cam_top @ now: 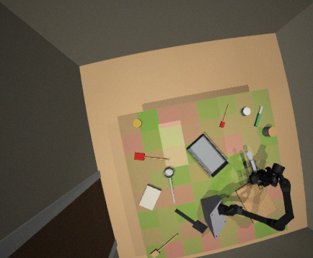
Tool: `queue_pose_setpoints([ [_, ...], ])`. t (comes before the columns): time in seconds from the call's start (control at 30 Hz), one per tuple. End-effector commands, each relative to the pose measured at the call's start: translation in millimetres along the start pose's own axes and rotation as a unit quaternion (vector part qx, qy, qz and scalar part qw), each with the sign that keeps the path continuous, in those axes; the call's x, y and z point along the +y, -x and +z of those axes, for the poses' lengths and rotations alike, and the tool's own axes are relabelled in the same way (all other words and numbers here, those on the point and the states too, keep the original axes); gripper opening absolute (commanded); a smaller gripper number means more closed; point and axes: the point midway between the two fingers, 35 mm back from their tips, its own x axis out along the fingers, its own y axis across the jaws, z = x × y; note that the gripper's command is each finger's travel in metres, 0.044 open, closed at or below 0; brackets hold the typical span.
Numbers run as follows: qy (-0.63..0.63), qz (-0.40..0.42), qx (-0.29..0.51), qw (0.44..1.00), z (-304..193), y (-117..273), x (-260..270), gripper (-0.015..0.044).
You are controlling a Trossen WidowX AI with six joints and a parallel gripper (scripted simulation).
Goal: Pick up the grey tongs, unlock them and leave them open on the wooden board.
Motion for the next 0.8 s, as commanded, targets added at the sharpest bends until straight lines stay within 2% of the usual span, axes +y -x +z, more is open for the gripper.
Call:
queue_pose_setpoints([
  [0.0,0.014,-0.007,0.005,1.0,13,-2,6,-0.015],
  [0.77,0.097,-0.042,0.019,0.994,96,-19,31,-0.015],
])
